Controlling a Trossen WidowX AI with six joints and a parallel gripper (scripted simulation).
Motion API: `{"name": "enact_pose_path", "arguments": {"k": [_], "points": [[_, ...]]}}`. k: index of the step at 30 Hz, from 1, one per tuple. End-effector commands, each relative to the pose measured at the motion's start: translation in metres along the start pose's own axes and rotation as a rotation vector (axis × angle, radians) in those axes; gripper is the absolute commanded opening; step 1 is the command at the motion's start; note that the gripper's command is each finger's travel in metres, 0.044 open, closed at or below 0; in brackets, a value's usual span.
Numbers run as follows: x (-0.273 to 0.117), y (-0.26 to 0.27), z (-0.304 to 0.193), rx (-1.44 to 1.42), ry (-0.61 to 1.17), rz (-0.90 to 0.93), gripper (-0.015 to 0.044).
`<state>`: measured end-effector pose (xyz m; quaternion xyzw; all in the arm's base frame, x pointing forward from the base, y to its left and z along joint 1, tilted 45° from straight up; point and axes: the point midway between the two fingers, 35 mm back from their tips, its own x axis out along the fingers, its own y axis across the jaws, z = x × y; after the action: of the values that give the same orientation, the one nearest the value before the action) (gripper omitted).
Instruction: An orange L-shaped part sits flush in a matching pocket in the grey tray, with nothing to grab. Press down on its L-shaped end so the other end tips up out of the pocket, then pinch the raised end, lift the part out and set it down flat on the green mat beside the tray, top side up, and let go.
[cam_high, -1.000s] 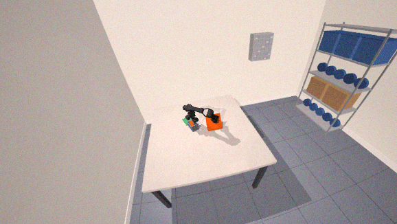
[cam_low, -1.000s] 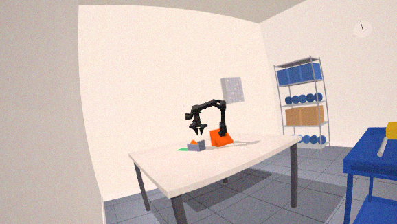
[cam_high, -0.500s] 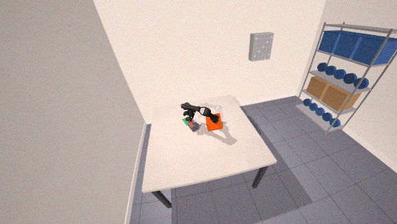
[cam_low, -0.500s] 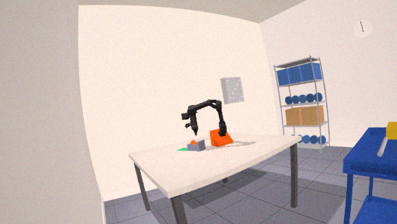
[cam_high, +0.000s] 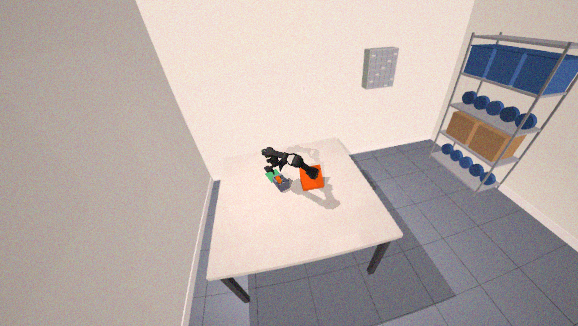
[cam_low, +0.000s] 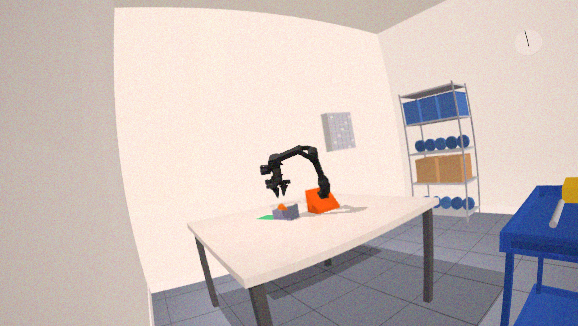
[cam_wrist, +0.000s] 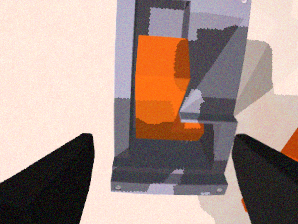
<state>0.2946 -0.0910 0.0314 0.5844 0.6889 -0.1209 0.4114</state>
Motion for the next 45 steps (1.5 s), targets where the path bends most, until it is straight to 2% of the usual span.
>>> {"name": "enact_pose_path", "arguments": {"k": [1,9,45], "points": [[-0.001,0.0,0.004,0.053,-0.004,-0.001,0.028],[0.029,0.0,0.004,0.053,-0.004,0.0,0.028],[0.079,0.001,0.004,0.052,-0.002,0.001,0.028]]}}
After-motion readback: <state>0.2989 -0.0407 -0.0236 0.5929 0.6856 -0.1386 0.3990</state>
